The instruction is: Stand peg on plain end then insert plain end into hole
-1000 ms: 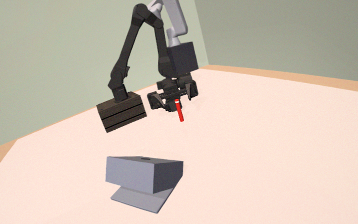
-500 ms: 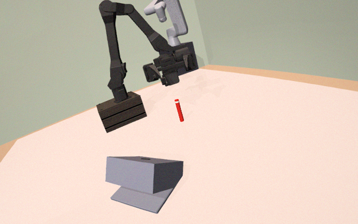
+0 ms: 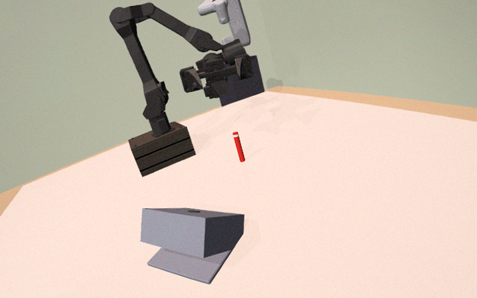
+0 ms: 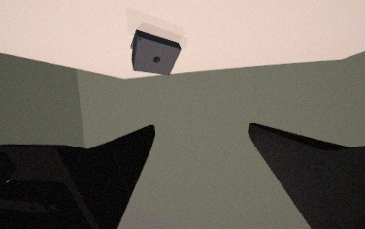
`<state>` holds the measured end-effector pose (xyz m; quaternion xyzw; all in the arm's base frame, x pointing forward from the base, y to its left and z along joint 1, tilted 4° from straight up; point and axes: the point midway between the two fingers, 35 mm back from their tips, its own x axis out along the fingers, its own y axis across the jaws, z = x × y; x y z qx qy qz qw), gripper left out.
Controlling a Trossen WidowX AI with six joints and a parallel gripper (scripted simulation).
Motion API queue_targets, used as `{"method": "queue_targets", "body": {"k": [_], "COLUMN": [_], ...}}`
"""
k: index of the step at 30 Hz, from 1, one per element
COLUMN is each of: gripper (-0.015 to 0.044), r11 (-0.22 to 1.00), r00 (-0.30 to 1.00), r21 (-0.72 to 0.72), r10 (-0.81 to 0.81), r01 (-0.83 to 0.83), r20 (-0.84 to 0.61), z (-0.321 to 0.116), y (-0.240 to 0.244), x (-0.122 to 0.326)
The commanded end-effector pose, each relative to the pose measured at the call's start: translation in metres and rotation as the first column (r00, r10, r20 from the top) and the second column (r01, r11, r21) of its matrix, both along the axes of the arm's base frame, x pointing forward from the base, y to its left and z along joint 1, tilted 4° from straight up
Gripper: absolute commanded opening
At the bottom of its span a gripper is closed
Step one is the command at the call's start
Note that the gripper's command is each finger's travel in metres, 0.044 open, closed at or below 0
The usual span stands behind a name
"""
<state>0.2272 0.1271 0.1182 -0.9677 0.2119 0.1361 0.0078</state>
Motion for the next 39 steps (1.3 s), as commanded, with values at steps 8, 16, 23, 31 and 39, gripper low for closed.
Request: {"method": "queue_targets", "body": {"k": [8, 16, 23, 31, 39], "gripper": [0.044, 0.044, 0.044, 0.044, 0.044], "r11": [0.998, 0.992, 0.98, 0.946, 0.879], "r00": [0.937, 0.814, 0.673, 0.505, 0.367], "r21": [0.011, 0.057, 0.129, 0.247, 0.388], "r10": [-0.061, -0.058, -0.006, 0.112, 0.277], "r01": [0.069, 0.111, 0.151, 0.208, 0.277], "r20": [-0.345, -0.578, -0.74, -0.856, -0.888], "z": [-0.031, -0.051, -0.063, -0.069, -0.066], "y": [-0.011, -0.016, -0.017, -0.014, -0.008], "x": [0.013, 0.016, 0.016, 0.016, 0.018]}}
